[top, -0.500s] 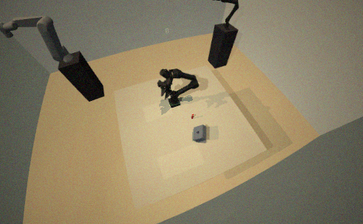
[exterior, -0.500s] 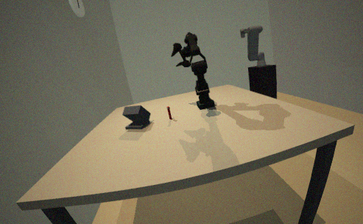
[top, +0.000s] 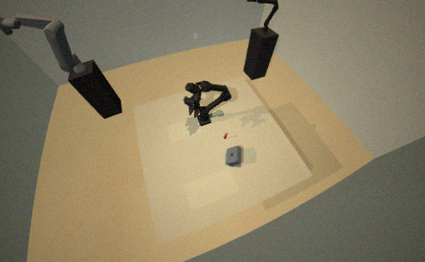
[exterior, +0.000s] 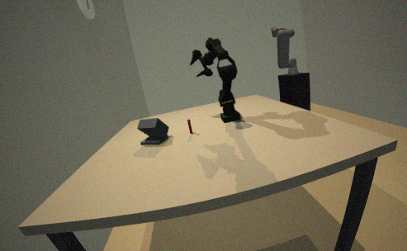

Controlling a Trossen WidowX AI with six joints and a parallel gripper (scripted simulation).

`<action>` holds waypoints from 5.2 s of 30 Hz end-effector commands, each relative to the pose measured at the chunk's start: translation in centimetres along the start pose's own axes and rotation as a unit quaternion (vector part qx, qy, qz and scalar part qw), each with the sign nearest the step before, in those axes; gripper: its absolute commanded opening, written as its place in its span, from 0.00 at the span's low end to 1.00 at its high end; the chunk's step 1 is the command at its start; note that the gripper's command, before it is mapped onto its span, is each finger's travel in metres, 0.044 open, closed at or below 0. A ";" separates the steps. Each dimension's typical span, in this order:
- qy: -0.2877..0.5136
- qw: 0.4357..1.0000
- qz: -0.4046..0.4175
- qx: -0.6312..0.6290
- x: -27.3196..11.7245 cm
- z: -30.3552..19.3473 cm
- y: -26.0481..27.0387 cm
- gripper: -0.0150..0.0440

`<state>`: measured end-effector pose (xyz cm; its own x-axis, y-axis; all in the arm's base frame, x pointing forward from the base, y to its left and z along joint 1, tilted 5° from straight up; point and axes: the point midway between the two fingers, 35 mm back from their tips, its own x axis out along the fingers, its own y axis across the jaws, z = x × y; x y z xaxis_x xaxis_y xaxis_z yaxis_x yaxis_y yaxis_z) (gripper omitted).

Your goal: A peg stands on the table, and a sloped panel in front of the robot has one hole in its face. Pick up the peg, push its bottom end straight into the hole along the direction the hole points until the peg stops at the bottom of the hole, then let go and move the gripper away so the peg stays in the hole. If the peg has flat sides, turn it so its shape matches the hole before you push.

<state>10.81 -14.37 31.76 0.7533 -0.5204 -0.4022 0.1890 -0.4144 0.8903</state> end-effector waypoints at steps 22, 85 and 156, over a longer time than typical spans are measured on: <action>0.079 0.992 -0.097 -0.009 3.5 -1.6 -1.6 1.00; 0.214 0.899 -0.343 -0.165 9.7 -11.0 -9.6 1.00; 0.256 0.687 -0.461 -0.501 6.6 -22.2 -23.6 1.00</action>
<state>25.58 8.08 13.32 0.1143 0.0728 -0.9908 0.8857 0.4442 0.1349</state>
